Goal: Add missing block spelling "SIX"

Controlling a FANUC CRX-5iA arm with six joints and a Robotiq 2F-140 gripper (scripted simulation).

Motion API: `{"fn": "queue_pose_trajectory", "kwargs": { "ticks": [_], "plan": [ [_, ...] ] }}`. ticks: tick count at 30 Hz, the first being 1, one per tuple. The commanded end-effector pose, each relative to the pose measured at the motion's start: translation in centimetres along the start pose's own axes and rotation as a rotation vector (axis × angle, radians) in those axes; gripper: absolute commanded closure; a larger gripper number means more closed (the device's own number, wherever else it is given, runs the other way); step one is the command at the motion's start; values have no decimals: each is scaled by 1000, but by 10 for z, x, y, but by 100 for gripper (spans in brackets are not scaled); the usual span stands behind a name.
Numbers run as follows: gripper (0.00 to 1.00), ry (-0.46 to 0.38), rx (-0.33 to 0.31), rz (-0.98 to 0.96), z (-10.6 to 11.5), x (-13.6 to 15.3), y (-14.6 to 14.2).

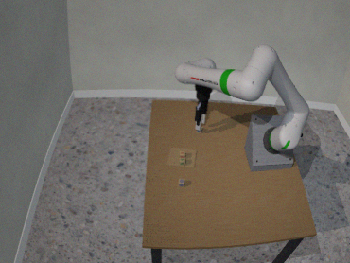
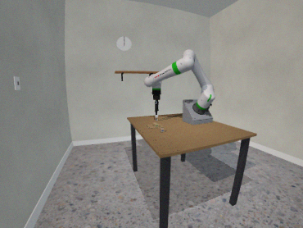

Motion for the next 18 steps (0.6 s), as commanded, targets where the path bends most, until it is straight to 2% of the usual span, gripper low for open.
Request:
{"fn": "queue_pose_trajectory", "kwargs": {
  "ticks": [1,18],
  "plan": [
    [60,0,0,0,0,0,0],
    [60,0,0,0,-5,0,0]
  ]
}}
Point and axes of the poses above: the point where the finger pads meet when closed, its own z axis back along the fingers, its own y axis across the jaws, x = y × z, the point moved 5 cm from there along z, back along the fingers, and after that the axes turned 3 degrees about -z, right-handed, at the moved point
